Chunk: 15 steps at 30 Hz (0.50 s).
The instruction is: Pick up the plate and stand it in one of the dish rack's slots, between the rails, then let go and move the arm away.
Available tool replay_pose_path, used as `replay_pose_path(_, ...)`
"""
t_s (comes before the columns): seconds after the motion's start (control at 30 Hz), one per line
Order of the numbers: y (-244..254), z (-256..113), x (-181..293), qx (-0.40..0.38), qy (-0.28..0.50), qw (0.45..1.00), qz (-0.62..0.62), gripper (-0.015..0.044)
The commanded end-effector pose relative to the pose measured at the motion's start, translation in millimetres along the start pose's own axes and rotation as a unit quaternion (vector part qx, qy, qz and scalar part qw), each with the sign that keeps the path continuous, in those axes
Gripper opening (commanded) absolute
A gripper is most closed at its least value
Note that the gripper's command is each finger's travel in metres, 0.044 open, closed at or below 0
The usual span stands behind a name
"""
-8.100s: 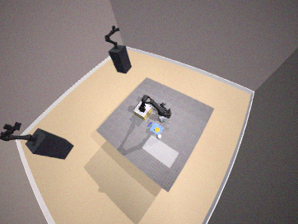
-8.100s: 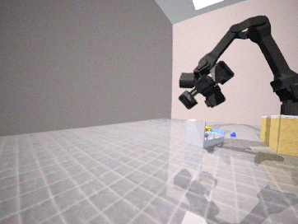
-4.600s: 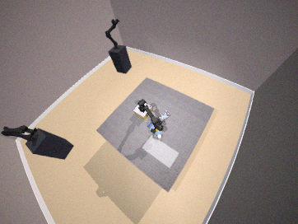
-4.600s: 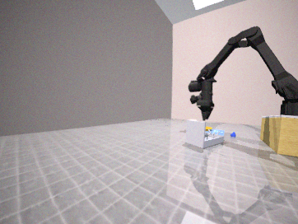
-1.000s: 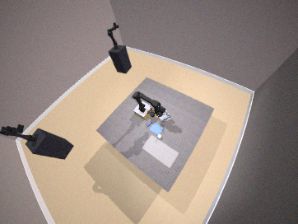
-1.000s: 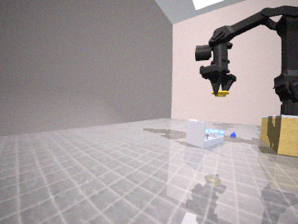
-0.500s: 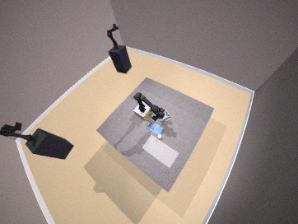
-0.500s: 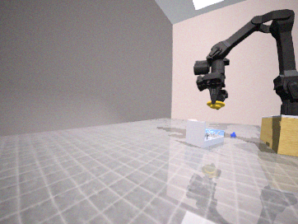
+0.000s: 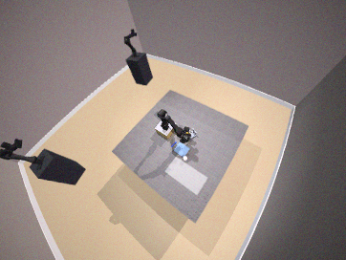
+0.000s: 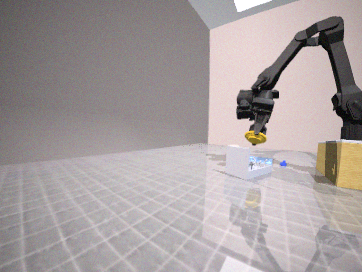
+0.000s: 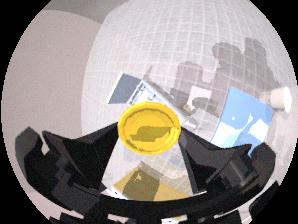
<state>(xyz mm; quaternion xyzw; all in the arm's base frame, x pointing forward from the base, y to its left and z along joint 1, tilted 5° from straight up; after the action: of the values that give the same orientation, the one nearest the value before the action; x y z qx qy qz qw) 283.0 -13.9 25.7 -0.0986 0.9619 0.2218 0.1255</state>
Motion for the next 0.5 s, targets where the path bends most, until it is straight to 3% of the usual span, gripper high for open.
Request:
replay_pose_path(0.0, -3, 6, 1, -0.023, -0.026, 0.999, -0.036, 0.0)
replay_pose_path(0.47, -10, 24, 7, -0.085, -0.156, 0.965, -0.192, 0.0)
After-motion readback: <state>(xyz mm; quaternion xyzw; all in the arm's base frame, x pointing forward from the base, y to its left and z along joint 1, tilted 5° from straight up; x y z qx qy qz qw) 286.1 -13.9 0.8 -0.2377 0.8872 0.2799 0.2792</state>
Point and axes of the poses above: the point midway between the two fingers, 35 mm back from their tips, its own z axis out along the fingers, its own y axis across the jaws, x = y × z, the point moved 1 cm from there along -z, back along the fingers, and after that the axes turned 15 degrees about -z, right-handed, at the moved point
